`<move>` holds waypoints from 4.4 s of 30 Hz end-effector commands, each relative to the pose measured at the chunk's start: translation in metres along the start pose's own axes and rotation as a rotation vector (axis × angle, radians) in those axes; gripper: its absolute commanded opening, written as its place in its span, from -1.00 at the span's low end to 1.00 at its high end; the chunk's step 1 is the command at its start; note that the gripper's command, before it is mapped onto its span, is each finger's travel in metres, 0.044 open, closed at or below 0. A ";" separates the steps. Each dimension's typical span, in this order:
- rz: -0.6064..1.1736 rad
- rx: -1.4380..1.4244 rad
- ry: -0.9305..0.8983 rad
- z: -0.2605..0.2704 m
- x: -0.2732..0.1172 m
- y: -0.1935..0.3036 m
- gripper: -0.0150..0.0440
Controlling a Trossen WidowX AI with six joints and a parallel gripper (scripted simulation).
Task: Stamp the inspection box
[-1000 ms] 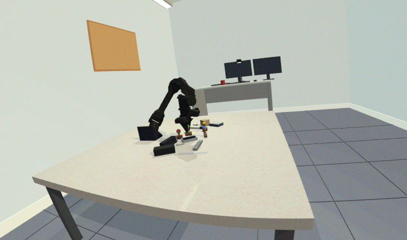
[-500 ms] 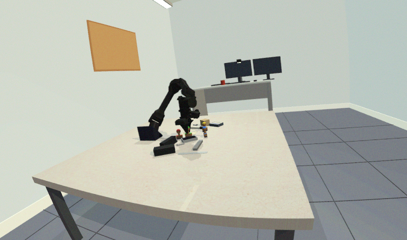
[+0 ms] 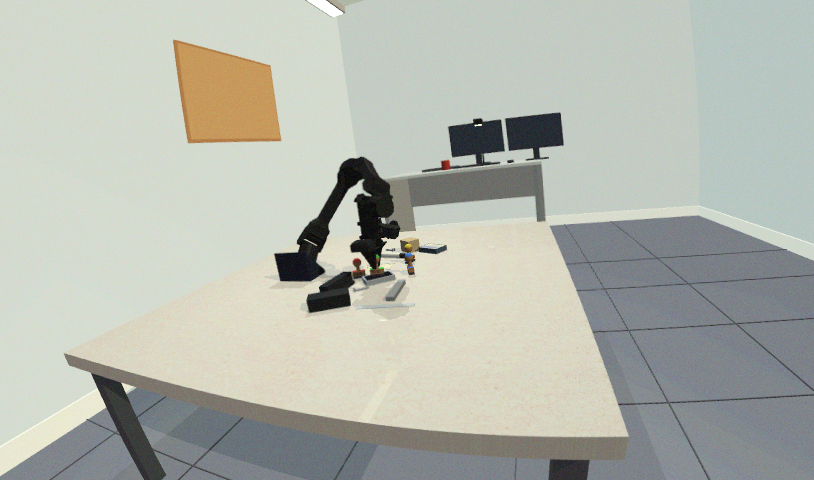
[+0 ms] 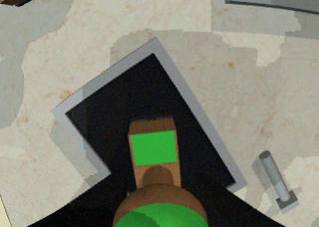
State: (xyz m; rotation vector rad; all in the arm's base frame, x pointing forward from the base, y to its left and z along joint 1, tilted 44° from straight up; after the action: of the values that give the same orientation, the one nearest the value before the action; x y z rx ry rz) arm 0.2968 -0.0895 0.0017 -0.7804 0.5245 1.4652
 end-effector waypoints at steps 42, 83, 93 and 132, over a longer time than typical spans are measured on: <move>-0.003 0.002 -0.002 0.000 0.006 0.000 -0.49; -0.003 0.002 -0.002 0.000 0.004 0.000 -0.49; -0.003 0.002 -0.002 0.000 -0.001 0.000 -0.49; -0.002 0.003 0.000 -0.001 -0.053 0.000 -0.49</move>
State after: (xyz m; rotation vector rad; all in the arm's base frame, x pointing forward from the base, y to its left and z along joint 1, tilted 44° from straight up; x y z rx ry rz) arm 0.2944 -0.1237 0.0371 -0.7741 0.5252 1.4574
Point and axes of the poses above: the point midway between the two fingers, 35 mm back from their tips, its own x axis out along the fingers, its own z axis across the jaws, y = z × x, the point moved 2 cm from there along -x, back along the fingers, and after that the axes turned 8 degrees about -x, right-handed, at the moved point
